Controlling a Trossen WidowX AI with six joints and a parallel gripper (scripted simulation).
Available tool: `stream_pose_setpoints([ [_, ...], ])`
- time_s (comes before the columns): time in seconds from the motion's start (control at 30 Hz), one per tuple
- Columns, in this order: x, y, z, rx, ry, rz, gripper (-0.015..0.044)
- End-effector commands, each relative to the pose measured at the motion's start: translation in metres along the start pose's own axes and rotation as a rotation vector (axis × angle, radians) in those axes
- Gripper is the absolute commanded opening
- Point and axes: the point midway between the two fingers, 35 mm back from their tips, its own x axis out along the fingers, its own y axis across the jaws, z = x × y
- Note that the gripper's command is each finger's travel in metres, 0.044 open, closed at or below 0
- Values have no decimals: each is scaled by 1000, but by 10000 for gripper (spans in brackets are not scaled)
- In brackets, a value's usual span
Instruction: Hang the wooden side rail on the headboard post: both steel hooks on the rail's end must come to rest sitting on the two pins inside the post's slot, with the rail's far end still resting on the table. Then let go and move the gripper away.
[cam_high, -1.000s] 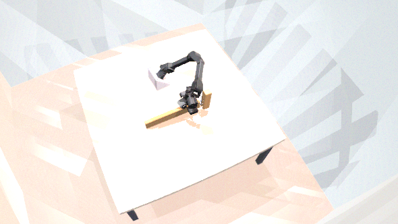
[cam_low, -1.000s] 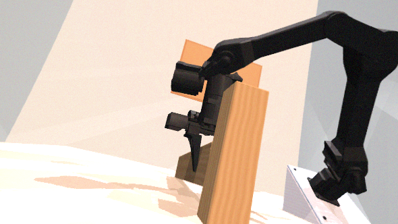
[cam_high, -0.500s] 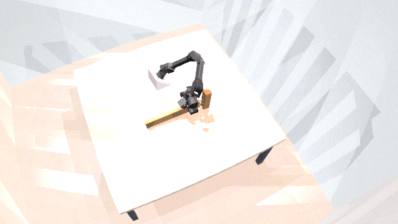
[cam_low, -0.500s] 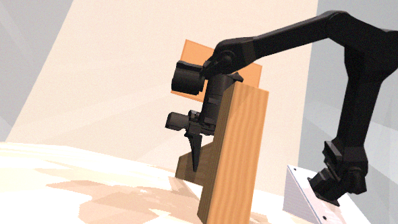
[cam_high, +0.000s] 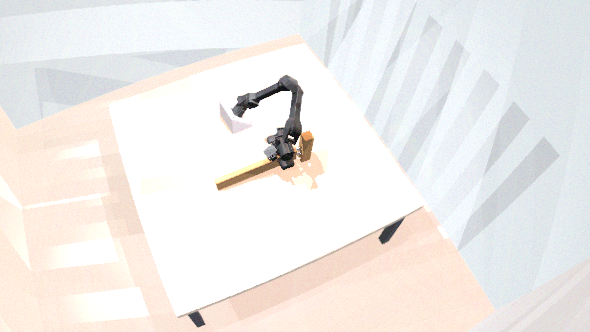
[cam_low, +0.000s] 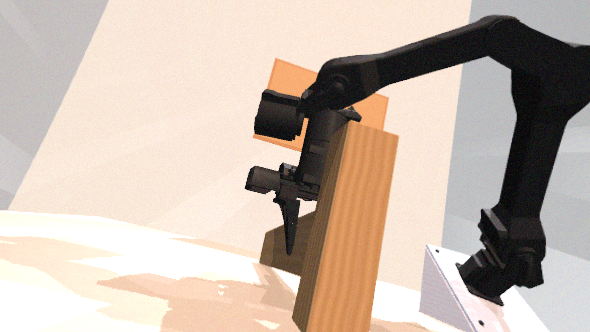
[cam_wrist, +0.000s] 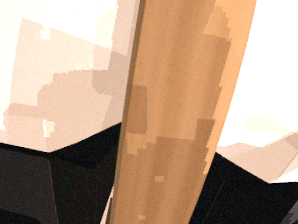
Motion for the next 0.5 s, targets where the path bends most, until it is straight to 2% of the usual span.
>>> stream_pose_setpoints([
  [0.0,-6,2,-2,0,2,18,0],
  [0.47,-7,4,-4,-1,2,18,0],
])
